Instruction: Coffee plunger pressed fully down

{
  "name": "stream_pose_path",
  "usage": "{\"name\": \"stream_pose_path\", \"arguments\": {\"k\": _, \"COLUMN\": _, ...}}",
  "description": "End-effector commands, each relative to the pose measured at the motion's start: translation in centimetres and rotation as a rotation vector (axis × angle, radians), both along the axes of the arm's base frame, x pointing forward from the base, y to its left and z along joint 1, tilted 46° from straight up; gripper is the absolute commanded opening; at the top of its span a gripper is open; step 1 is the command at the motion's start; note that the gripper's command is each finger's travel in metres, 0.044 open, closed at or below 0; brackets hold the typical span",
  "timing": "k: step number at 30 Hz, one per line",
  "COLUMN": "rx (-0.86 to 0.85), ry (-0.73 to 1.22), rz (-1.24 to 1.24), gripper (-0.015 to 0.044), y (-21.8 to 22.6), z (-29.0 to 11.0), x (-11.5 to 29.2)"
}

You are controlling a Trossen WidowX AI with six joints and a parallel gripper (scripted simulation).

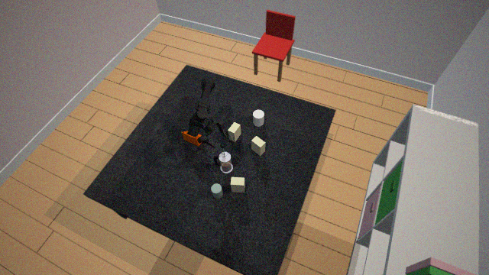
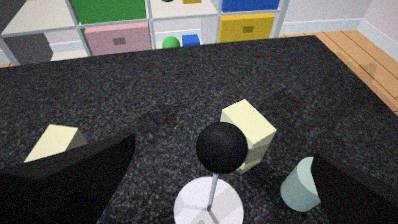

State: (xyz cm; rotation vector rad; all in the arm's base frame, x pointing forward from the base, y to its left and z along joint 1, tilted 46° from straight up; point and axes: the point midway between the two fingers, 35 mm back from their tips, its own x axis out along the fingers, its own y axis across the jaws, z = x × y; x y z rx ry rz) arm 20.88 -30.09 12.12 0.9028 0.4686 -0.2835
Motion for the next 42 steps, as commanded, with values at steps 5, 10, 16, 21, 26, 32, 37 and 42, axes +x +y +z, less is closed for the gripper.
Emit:
{"name": "stream_pose_path", "arguments": {"k": 5, "rx": 0.016, "ry": 0.005, "rz": 0.000, "gripper": 0.0440, "y": 0.2, "z": -1.0, "x": 1.0}}
{"name": "stream_pose_path", "arguments": {"k": 10, "rx": 0.015, "ry": 0.003, "rz": 0.000, "gripper": 0.0440, "y": 0.2, "z": -1.4, "x": 1.8}}
{"name": "stream_pose_path", "arguments": {"k": 16, "rx": 0.015, "ry": 0.002, "rz": 0.000, "gripper": 0.0440, "y": 0.2, "z": -1.6, "x": 2.1}}
{"name": "stream_pose_path", "arguments": {"k": 21, "rx": 0.015, "ry": 0.002, "rz": 0.000, "gripper": 0.0309, "y": 0.2, "z": -1.6, "x": 2.1}}
{"name": "stream_pose_path", "arguments": {"k": 26, "rx": 0.015, "ry": 0.002, "rz": 0.000, "gripper": 0.0177, "y": 0.2, "z": -1.6, "x": 2.1}}
{"name": "stream_pose_path", "arguments": {"k": 32, "rx": 0.015, "ry": 0.002, "rz": 0.000, "gripper": 0.0138, "y": 0.2, "z": -1.6, "x": 2.1}}
{"name": "stream_pose_path", "arguments": {"k": 37, "rx": 0.015, "ry": 0.002, "rz": 0.000, "gripper": 0.0125, "y": 0.2, "z": -1.6, "x": 2.1}}
{"name": "stream_pose_path", "arguments": {"k": 42, "rx": 0.015, "ry": 0.002, "rz": 0.000, "gripper": 0.0125, "y": 0.4, "z": -1.8, "x": 2.2}}
